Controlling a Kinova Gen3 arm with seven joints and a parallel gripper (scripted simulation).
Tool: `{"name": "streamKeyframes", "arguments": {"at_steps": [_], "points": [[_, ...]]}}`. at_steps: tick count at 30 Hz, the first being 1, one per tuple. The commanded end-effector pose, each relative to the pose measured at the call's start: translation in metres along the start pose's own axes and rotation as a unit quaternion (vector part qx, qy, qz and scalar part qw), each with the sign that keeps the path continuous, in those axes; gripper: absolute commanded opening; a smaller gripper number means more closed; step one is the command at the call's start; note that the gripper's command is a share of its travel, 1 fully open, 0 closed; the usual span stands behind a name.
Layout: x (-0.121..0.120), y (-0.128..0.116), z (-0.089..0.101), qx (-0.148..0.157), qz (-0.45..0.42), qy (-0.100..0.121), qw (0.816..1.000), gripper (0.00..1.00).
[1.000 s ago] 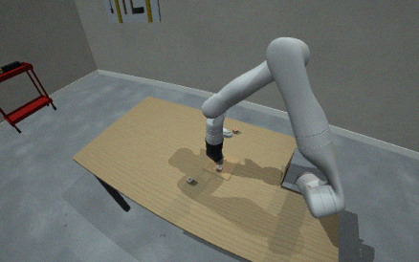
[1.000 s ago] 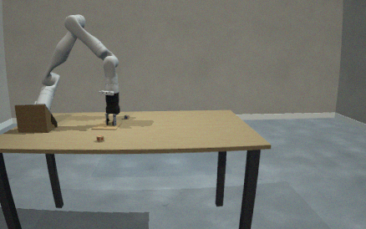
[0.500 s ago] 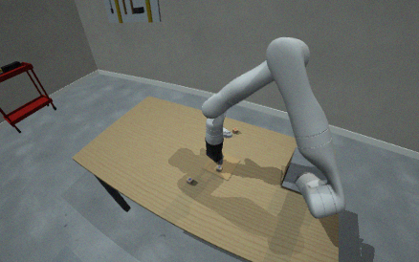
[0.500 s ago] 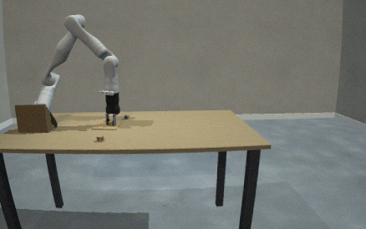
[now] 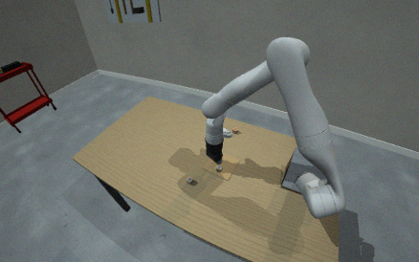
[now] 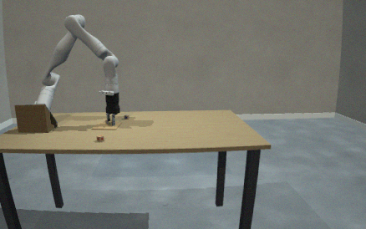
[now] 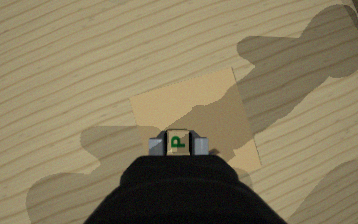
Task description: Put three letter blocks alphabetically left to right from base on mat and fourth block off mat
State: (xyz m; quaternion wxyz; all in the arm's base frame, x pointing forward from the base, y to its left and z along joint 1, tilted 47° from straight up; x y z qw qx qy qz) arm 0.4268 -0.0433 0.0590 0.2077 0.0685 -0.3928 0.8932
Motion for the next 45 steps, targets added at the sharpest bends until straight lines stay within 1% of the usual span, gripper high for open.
{"name": "streamKeyframes", "arguments": {"at_steps": [1, 32, 35, 37, 38, 41, 45], "points": [[0.0, 0.001, -0.001, 0.0, -0.005, 0.001, 1.0, 0.49], [0.0, 0.001, 0.0, 0.0, -0.005, 0.002, 1.0, 0.49], [-0.002, 0.001, 0.008, -0.001, -0.005, 0.003, 1.0, 0.49], [-0.002, 0.001, 0.008, -0.001, -0.005, 0.003, 1.0, 0.49], [-0.002, 0.001, 0.012, -0.001, -0.005, 0.003, 1.0, 0.49], [-0.002, 0.001, 0.027, 0.0, -0.005, 0.003, 1.0, 0.49], [-0.002, 0.001, 0.054, 0.0, -0.005, 0.003, 1.0, 0.49]]}}
Point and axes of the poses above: the point where the finger pads meet when closed, its own z axis back along the fingers, its own x axis across the jaws, y = z × x, the point moved 9 cm from there along z, back along the fingers, and after that the axes turned 3 degrees about -z, right-handed, at the moved point
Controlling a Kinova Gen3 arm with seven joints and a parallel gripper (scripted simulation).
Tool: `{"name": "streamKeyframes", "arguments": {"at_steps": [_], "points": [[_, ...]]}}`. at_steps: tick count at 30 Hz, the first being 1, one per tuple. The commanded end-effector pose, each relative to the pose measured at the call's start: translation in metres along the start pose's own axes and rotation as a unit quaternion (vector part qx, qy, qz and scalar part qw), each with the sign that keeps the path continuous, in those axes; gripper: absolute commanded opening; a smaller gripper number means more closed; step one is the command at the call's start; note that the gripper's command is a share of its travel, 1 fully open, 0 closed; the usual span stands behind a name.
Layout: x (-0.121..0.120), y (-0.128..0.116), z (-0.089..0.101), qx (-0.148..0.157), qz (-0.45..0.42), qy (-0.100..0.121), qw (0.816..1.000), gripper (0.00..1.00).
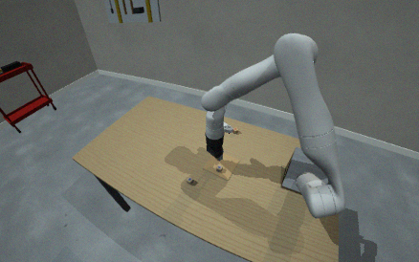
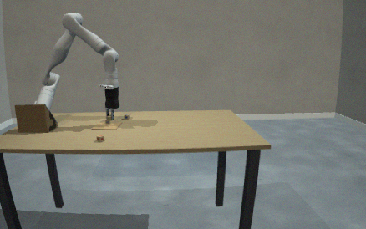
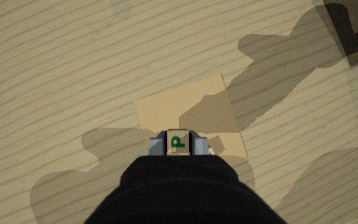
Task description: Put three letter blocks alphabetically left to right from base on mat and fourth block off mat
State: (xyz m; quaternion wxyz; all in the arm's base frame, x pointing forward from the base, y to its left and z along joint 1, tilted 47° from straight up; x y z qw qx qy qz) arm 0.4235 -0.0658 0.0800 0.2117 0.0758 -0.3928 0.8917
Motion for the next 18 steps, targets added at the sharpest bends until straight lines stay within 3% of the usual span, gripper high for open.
{"name": "streamKeyframes", "arguments": {"at_steps": [1, 7, 18], "points": [[-0.003, 0.001, 0.03, -0.001, 0.001, 0.008, 1.0, 0.49], [-0.002, 0.001, 0.062, -0.001, 0.001, 0.008, 1.0, 0.49], [-0.002, 0.001, 0.069, -0.001, 0.001, 0.008, 1.0, 0.49]]}}
Point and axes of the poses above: the point where the finger pads meet when closed, its own z axis back along the fingers, its own x axis across the jaws, y = z × x, the point moved 9 cm from there along z, back along the fingers, and after that the axes turned 3 degrees about -z, right-handed, at the moved point
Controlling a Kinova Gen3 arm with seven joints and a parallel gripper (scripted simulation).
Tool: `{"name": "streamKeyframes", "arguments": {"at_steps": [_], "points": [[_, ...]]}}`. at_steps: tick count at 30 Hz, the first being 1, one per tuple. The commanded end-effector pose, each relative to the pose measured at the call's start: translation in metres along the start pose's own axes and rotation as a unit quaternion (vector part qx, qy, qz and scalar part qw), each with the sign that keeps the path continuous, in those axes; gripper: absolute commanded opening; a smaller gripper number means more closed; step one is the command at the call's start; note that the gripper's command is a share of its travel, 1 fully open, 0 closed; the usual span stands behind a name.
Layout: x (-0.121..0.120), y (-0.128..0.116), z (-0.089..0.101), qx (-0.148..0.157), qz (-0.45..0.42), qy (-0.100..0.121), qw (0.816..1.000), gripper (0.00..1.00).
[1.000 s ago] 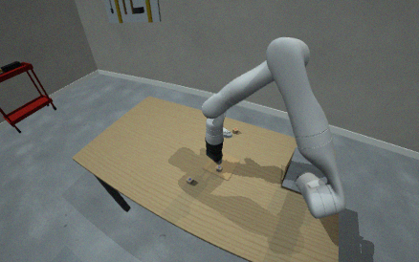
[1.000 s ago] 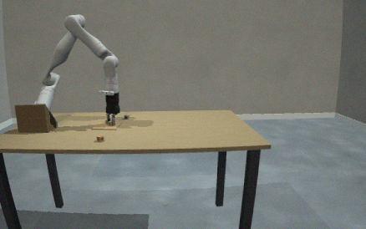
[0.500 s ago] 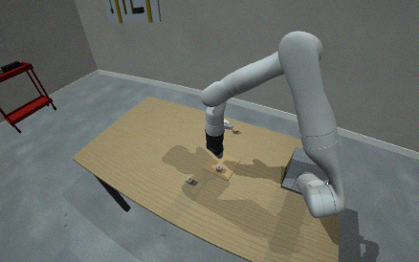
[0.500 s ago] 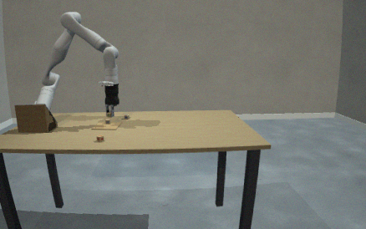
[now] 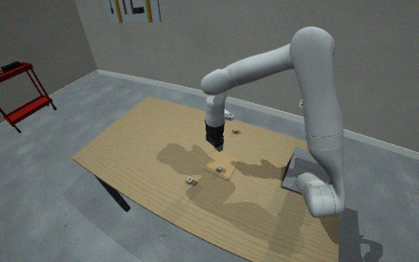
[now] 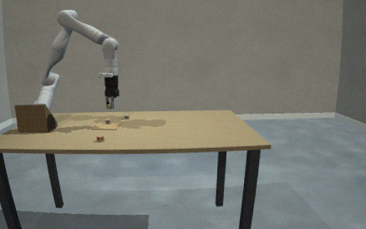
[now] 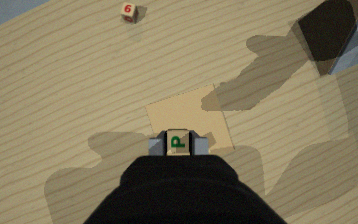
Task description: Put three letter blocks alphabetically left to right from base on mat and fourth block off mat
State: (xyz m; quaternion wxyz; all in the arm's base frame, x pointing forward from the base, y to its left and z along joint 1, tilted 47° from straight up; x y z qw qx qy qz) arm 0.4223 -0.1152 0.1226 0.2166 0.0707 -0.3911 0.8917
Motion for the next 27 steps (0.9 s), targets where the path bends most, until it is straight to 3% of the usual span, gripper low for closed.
{"name": "streamKeyframes", "arguments": {"at_steps": [1, 9, 19, 27], "points": [[0.0, -0.001, 0.003, -0.001, 0.004, 0.001, 1.0, 0.49], [0.004, 0.0, 0.002, 0.0, 0.023, -0.002, 1.0, 0.49], [0.024, 0.005, 0.003, 0.0, 0.217, -0.001, 0.976, 0.49], [0.025, 0.005, 0.003, 0.0, 0.22, 0.001, 0.975, 0.49]]}}
Point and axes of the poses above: the point where the finger pads meet when closed, its own z axis back along the fingers, its own x axis across the jaws, y = z × x, the point moved 9 cm from there along z, back along the fingers, and after that the axes turned 3 degrees about -z, right-handed, at the moved point
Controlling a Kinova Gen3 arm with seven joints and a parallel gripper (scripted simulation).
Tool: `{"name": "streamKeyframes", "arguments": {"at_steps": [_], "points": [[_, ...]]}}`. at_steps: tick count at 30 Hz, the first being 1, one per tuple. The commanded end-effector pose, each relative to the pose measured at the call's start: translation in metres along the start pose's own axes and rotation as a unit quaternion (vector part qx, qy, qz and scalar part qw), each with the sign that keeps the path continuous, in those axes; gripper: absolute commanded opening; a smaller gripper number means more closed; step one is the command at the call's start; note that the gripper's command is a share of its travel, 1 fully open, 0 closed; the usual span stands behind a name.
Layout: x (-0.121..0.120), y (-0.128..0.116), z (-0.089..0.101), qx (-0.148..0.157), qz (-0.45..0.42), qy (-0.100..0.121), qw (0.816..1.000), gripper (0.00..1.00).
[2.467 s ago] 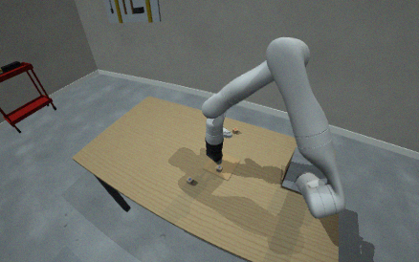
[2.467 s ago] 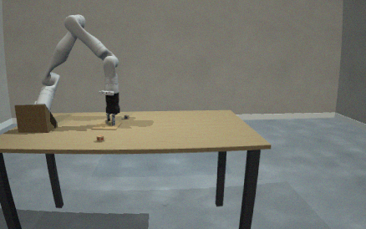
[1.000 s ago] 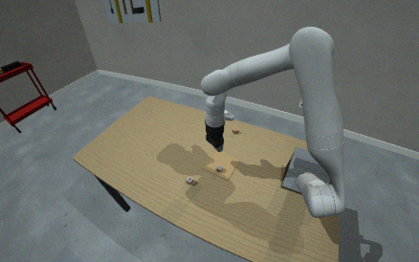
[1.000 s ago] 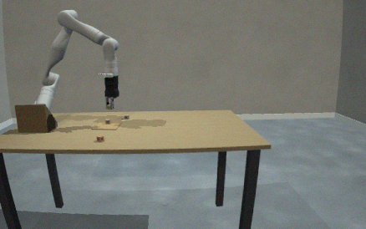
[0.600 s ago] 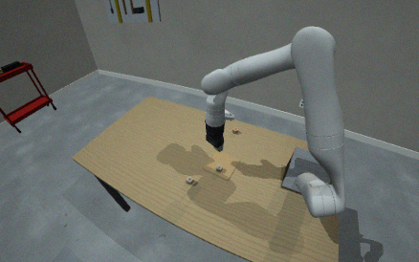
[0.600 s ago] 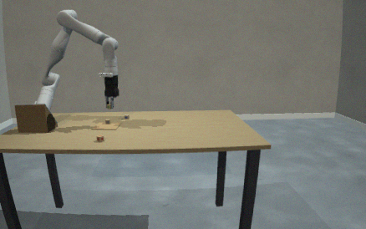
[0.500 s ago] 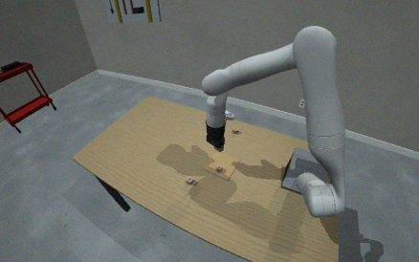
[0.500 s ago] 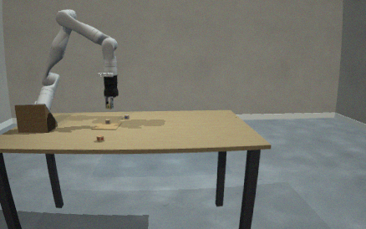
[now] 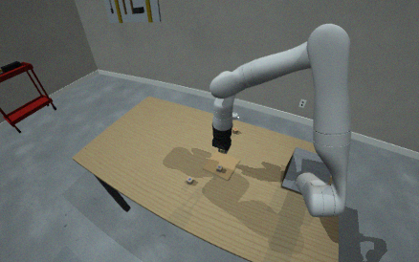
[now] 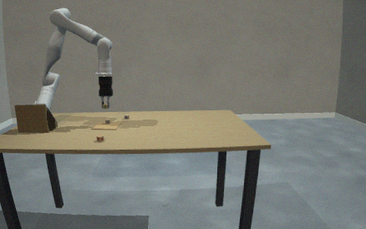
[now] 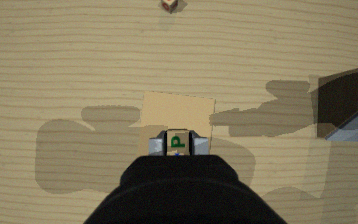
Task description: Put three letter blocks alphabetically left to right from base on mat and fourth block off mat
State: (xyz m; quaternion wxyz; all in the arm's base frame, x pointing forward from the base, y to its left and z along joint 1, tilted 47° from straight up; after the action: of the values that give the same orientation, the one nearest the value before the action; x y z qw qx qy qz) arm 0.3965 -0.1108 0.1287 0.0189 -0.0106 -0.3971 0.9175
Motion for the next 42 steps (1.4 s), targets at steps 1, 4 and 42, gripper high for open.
{"name": "streamKeyframes", "arguments": {"at_steps": [1, 4, 42], "points": [[-0.001, 0.001, 0.001, 0.0, 0.006, 0.006, 1.0, 0.49], [-0.001, 0.001, 0.001, 0.0, 0.006, 0.006, 1.0, 0.49], [-0.001, 0.001, -0.093, -0.001, 0.007, 0.004, 1.0, 0.49]]}}
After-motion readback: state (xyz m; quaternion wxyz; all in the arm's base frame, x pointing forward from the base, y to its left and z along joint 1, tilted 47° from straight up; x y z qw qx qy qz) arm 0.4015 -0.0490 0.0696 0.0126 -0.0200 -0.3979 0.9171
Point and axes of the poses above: the point where the finger pads meet when closed, its own z axis back along the fingers, its own x axis across the jaws, y = z × x, the point moved 9 cm from there along z, back along the fingers, and after that the axes turned 3 degrees about -z, right-handed, at the moved point
